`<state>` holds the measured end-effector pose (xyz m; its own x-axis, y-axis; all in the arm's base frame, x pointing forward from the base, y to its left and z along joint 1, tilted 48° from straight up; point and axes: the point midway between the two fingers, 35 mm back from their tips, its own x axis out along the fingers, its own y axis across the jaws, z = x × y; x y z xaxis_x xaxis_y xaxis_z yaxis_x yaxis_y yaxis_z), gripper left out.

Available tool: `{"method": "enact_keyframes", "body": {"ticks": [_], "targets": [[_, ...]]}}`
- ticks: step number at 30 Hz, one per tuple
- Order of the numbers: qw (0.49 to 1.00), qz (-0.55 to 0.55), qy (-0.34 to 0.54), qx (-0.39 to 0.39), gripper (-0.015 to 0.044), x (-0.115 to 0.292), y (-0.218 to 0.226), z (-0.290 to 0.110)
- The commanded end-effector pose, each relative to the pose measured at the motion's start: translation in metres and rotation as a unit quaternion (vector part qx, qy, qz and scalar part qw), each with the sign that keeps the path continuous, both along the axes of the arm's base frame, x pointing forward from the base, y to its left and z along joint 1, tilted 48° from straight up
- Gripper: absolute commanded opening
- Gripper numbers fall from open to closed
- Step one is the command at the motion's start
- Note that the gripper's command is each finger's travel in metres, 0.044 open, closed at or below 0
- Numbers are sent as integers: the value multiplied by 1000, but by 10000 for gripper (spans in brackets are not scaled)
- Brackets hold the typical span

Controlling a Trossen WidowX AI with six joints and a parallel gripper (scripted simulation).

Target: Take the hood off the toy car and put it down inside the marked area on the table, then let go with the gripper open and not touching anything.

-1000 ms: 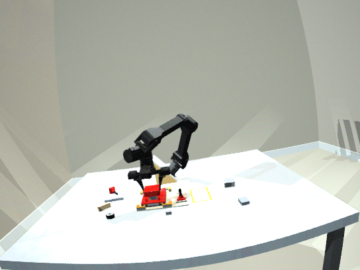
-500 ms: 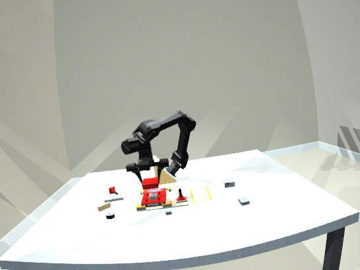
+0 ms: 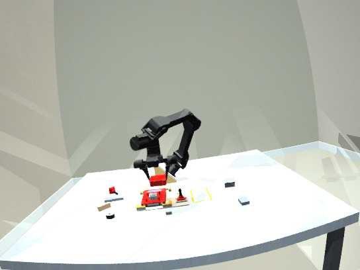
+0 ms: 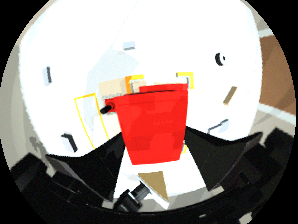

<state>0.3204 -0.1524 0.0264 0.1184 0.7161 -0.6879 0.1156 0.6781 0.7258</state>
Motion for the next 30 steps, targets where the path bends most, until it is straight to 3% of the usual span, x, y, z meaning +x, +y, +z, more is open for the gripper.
{"method": "enact_keyframes", "body": {"ticks": [1,30], "targets": [[1000,-1,1,2,0,2,11,14],[1000,-1,1,4,0,-5,95,106]]}}
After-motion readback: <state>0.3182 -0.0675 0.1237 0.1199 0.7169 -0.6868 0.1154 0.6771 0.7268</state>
